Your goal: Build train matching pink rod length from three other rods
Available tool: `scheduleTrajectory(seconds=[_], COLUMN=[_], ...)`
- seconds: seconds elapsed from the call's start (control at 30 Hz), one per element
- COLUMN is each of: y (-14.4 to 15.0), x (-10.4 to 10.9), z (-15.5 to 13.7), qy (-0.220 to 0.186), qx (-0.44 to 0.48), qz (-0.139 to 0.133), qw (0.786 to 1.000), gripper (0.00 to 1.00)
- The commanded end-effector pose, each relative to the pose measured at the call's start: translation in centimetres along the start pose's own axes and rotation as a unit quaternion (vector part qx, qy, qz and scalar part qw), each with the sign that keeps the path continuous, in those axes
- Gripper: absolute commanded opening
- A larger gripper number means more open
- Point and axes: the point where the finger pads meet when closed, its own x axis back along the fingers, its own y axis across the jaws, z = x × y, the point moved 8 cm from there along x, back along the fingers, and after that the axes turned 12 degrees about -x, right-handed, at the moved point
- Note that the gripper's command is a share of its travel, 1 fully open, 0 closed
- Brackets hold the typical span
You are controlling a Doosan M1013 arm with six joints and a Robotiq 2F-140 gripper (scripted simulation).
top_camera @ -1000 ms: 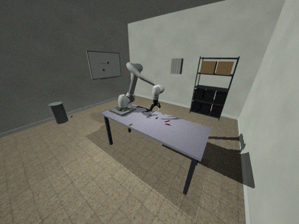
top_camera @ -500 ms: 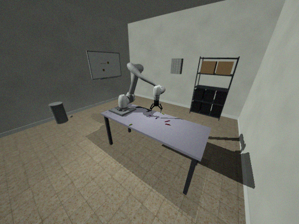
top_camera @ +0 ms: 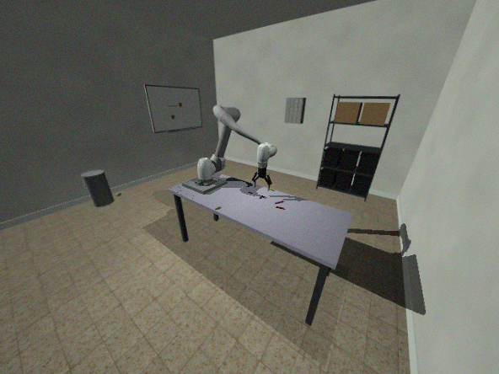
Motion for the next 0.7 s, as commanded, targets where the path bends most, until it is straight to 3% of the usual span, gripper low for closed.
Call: scheduleTrajectory(seconds=[0.0, 0.17, 0.2, 0.67], y=[0.07, 0.1, 0.1, 0.1], x=[-0.01, -0.01, -0.01, -0.01], z=[0.01, 0.01, 0.01, 0.01], qy=[-0.001, -0.001, -0.001, -0.001], qx=[-0.013, -0.018, -0.018, -0.018], qz=[0.0, 0.0, 0.0, 0.0], qw=[1.0, 1.0, 1.0, 1.0], gripper=[1.0, 1.0, 0.23, 0.23])
